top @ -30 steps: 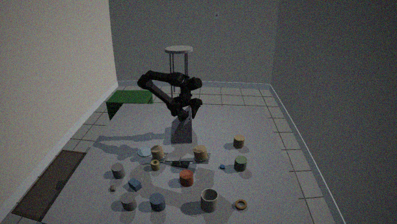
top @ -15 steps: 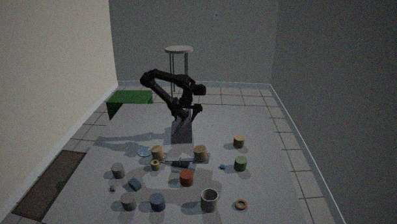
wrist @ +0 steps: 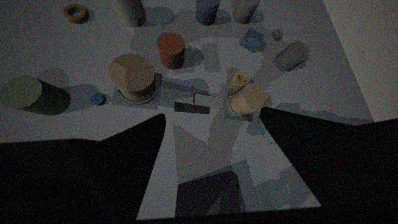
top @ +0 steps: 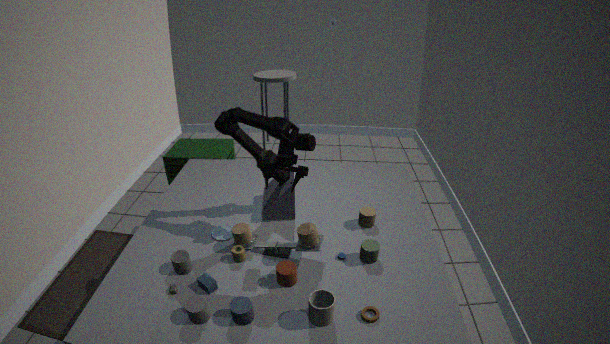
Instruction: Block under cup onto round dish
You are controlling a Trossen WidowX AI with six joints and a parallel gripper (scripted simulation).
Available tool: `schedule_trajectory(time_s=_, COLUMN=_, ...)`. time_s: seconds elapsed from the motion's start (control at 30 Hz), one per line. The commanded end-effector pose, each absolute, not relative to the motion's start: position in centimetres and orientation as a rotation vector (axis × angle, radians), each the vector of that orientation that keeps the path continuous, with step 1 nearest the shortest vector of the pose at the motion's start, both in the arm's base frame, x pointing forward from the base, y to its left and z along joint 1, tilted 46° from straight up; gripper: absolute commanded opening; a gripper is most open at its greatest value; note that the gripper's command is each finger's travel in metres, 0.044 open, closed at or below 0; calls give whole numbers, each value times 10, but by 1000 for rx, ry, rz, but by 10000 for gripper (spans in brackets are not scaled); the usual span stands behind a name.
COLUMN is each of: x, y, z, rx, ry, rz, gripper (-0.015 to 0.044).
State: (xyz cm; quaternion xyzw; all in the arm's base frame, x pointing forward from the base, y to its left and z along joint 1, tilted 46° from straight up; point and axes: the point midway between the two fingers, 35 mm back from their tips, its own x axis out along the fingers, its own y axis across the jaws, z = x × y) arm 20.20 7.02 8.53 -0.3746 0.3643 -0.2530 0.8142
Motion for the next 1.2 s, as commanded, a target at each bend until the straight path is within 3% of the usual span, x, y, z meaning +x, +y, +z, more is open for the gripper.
schedule_trajectory(time_s=0.0, x=209, y=63, z=86, rx=-866, ry=863, rz=-533, gripper=440)
schedule_trajectory(time_s=0.57, x=242, y=14, z=96, rx=-1193, ry=1306, rz=-349, gripper=440)
schedule_trajectory(time_s=1.17, x=268, y=-59, z=117, rx=-1475, ry=1663, rz=123, gripper=440)
